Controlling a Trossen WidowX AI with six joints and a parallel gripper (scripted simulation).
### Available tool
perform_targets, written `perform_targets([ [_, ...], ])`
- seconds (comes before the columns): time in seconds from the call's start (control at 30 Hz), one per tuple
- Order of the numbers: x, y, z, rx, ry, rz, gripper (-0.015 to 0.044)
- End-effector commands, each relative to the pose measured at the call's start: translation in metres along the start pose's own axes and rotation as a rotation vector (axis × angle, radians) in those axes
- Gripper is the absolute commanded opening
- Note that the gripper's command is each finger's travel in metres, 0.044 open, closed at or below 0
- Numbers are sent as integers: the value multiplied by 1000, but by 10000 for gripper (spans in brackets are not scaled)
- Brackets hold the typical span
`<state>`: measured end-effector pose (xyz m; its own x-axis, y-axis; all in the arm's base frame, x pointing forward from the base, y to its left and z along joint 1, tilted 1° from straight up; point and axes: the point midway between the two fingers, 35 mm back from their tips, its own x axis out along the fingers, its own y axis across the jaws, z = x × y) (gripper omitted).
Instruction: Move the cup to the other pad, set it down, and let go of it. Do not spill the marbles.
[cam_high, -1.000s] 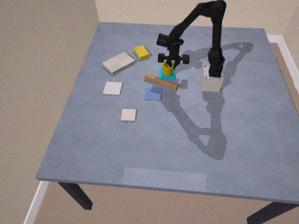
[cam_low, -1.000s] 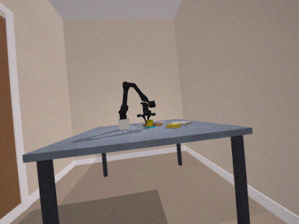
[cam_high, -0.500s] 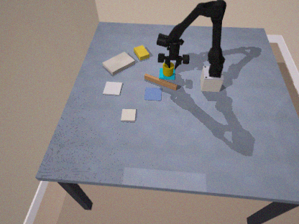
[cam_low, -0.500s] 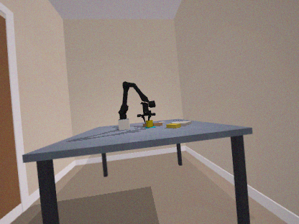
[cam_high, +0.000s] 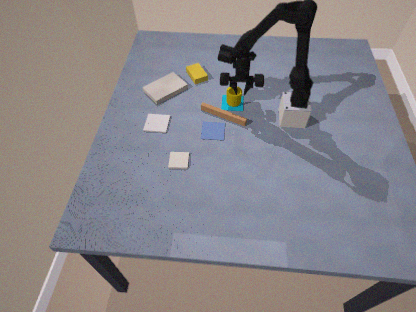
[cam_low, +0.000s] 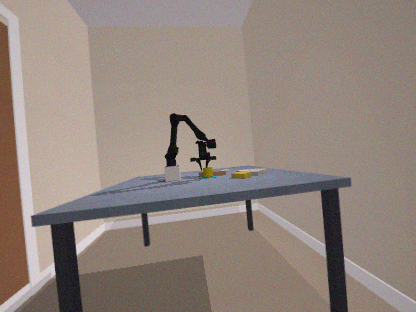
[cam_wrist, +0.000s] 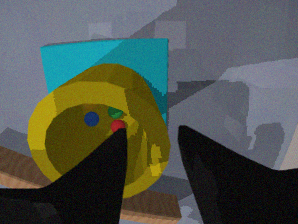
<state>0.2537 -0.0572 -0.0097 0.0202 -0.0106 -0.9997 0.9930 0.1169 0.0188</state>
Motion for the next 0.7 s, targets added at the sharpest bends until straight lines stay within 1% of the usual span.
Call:
perform_targets([
  [0.0, -9, 2, 1, -1, -4, 14, 147],
  [0.67, -36, -1, 0, -3, -2, 12, 147],
])
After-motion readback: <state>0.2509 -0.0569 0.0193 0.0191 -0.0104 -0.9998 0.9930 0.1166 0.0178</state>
